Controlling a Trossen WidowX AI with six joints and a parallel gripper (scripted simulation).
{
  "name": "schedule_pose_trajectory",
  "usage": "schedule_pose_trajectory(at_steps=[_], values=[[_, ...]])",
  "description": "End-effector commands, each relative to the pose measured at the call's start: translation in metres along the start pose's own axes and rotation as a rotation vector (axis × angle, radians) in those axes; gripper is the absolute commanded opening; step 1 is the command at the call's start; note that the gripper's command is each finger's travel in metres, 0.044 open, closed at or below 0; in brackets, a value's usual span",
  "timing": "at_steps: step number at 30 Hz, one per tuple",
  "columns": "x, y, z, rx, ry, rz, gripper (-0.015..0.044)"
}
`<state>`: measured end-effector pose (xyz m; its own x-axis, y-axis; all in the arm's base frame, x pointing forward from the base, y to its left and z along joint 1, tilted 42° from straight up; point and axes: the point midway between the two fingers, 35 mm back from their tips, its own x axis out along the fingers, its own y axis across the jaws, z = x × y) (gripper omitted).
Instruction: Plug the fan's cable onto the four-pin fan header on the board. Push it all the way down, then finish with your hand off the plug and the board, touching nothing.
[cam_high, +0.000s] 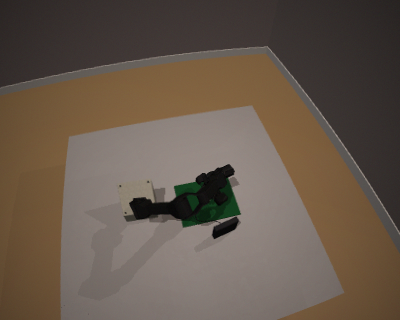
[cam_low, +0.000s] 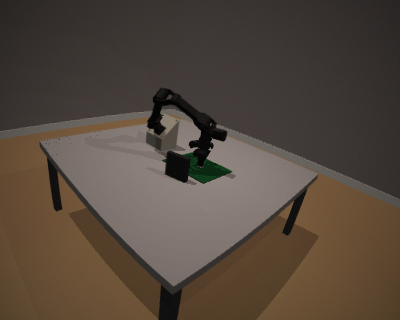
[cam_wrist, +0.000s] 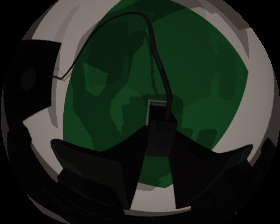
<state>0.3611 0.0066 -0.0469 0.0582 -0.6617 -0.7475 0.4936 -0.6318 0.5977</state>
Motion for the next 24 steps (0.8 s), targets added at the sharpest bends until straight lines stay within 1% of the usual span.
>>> schedule_pose_trajectory(at_steps=[1,6,9,13,20,24], values=[[0.0,0.0,0.0,0.0,0.0,0.0,0.0131],[0.0,0.0,0.0,0.0,0.0,0.0,0.026],[-0.003,0.0,0.0,0.0,0.0,0.0,0.026],[-0.052,0.0,-0.001,-0.001,-0.002,-0.001,0.026],[-0.055,0.0,-0.002,-0.001,-0.002,-0.001,0.026],[-0.059,0.004,-0.029,0.0,-0.001,-0.001,0.026]])
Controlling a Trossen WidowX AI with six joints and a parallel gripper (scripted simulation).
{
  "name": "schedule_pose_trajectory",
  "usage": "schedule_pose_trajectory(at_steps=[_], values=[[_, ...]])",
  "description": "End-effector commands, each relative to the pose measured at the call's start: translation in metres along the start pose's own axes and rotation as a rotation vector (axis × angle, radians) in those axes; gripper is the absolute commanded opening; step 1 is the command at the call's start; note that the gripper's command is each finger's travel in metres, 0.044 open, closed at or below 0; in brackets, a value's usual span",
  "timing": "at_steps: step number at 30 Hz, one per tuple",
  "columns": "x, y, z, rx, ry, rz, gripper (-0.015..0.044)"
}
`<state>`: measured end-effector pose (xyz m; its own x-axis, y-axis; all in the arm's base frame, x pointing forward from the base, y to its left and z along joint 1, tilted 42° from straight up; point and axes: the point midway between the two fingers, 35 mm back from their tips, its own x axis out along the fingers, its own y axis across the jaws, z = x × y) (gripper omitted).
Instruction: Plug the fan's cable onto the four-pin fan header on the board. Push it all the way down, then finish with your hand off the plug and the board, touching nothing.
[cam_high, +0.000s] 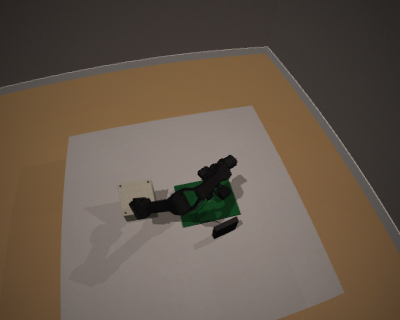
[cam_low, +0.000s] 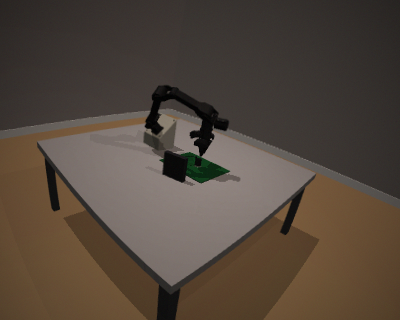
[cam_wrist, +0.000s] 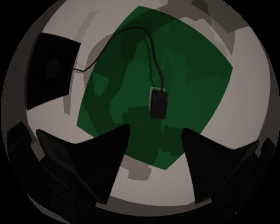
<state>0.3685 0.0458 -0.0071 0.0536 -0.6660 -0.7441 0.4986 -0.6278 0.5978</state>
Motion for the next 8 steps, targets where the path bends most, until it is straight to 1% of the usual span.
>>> schedule_pose_trajectory(at_steps=[1,8], values=[[-0.004,0.003,-0.026,0.006,0.006,-0.003,0.026],[-0.006,0.006,-0.074,0.008,0.008,-0.003,0.026]])
